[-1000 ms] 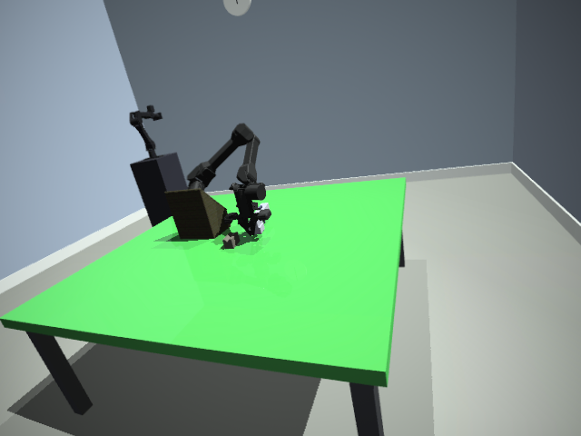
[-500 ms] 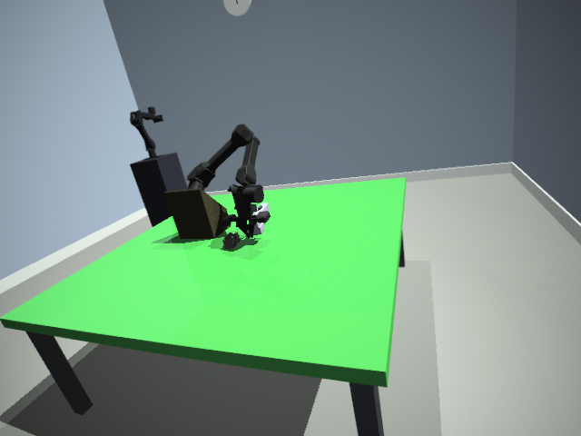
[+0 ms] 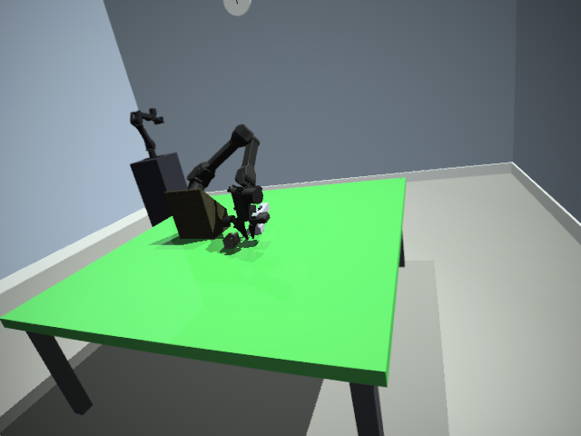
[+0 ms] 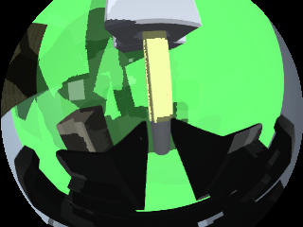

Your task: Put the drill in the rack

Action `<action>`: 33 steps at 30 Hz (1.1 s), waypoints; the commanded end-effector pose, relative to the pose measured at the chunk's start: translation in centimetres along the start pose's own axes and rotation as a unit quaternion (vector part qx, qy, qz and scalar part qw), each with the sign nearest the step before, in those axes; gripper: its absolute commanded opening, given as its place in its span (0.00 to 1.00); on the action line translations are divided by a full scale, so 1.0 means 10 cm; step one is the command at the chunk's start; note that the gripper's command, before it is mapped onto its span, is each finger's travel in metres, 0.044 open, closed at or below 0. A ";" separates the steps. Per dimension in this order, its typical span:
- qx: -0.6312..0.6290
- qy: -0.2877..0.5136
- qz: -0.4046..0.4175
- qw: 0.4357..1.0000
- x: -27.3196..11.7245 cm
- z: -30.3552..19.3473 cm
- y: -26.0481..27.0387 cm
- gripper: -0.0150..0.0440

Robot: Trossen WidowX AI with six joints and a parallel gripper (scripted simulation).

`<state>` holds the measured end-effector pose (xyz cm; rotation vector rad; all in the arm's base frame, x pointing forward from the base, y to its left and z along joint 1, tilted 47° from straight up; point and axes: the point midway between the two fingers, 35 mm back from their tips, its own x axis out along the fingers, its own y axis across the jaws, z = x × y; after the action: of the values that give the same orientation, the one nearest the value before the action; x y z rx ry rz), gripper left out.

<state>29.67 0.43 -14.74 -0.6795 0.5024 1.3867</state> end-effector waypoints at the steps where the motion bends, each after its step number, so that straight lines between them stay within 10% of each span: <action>1: 0.001 -0.001 0.000 1.000 0.00 0.01 0.01 0.61; 10: -0.001 0.001 -0.004 1.000 0.01 0.04 -0.01 1.00; 33: -0.001 0.001 -0.004 1.000 0.04 0.13 -0.02 1.00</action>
<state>30.01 1.40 -14.08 -0.6901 0.4999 1.3791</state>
